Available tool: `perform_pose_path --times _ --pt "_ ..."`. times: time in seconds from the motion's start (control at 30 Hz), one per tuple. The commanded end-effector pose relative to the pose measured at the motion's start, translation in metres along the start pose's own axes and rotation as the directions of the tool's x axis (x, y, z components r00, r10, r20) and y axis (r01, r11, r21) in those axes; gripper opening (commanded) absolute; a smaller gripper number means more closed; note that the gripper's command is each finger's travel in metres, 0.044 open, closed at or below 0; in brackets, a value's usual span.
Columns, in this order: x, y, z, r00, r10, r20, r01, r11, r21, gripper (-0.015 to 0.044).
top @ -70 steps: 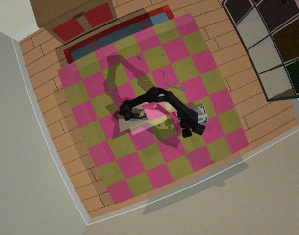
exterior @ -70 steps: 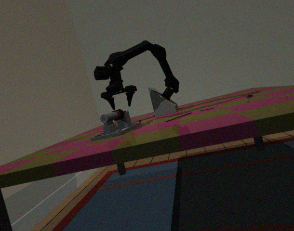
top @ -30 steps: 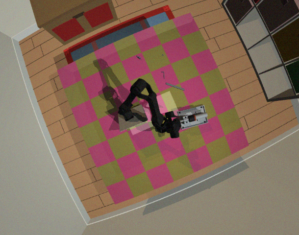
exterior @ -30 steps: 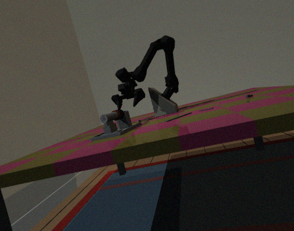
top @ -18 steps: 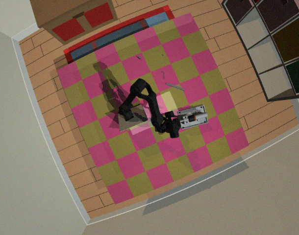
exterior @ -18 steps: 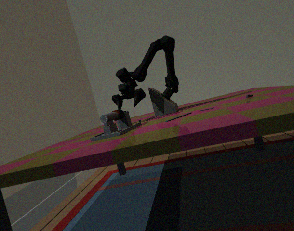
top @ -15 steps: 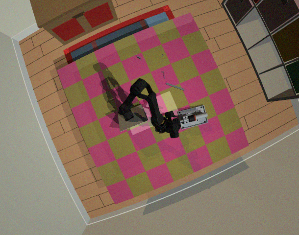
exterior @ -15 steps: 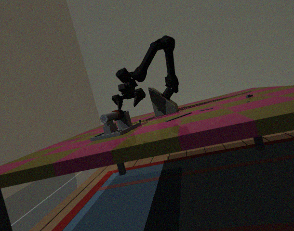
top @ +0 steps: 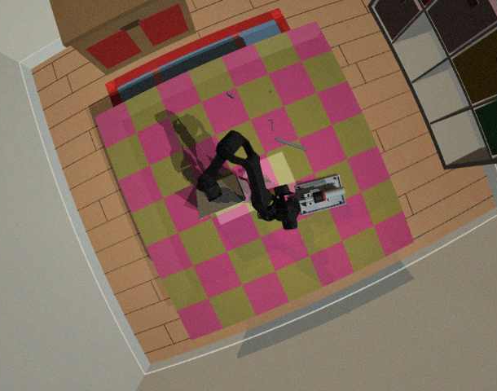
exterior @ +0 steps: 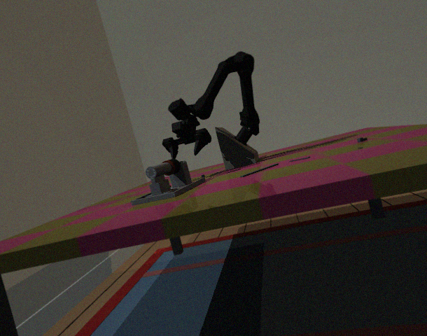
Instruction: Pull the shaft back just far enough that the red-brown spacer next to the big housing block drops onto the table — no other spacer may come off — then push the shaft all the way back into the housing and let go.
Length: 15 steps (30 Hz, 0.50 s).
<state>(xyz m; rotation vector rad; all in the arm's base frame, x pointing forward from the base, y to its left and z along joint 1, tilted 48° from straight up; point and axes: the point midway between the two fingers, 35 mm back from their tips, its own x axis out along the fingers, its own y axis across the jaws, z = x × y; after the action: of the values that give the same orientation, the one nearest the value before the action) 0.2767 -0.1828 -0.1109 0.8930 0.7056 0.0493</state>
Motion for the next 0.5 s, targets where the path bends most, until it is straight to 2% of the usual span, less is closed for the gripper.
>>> perform_pose_path --times 0.0,0.47 --pt "0.003 0.001 -0.001 1.000 0.003 -0.001 -0.003 1.000 0.004 0.0440" --pt "0.026 0.001 -0.001 1.000 0.003 -0.002 -0.003 1.000 0.004 0.0440"
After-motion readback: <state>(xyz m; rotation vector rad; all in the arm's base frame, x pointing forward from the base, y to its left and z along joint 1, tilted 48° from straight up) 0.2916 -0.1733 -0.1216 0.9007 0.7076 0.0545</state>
